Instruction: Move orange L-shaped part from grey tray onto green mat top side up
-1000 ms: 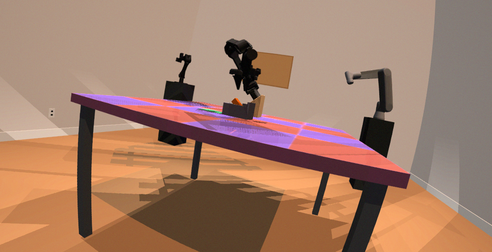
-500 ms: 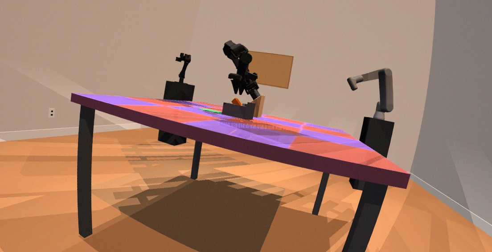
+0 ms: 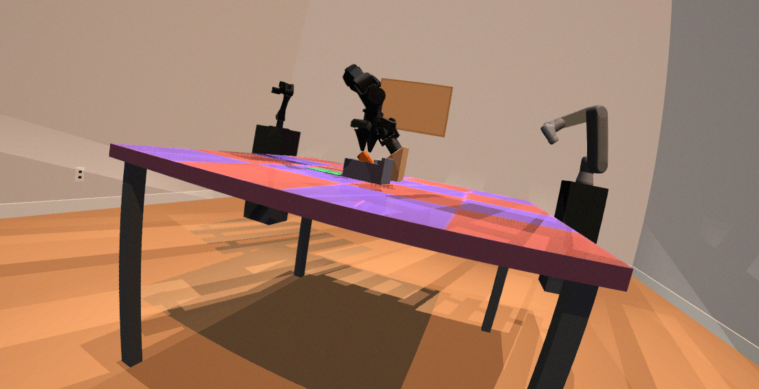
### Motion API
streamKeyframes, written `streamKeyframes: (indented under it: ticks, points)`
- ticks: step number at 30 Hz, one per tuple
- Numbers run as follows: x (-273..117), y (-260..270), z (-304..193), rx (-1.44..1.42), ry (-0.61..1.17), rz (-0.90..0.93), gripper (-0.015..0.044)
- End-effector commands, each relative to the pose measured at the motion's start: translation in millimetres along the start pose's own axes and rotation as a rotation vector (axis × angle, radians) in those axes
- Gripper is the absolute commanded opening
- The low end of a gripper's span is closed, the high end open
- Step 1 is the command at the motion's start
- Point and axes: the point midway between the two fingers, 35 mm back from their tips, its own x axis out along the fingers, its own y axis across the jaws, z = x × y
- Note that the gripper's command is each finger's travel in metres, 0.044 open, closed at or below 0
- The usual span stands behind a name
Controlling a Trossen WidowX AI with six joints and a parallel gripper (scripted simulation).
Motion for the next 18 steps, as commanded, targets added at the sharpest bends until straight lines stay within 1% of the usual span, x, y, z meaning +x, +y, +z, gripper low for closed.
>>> streamKeyframes:
  ticks: [1, 18]
  points:
    - [8.1, 1.3, 0.0, -0.010, 0.007, 0.005, 0.0280]
    - [32.9, 2.5, -1.1, -0.010, 0.009, 0.005, 0.0280]
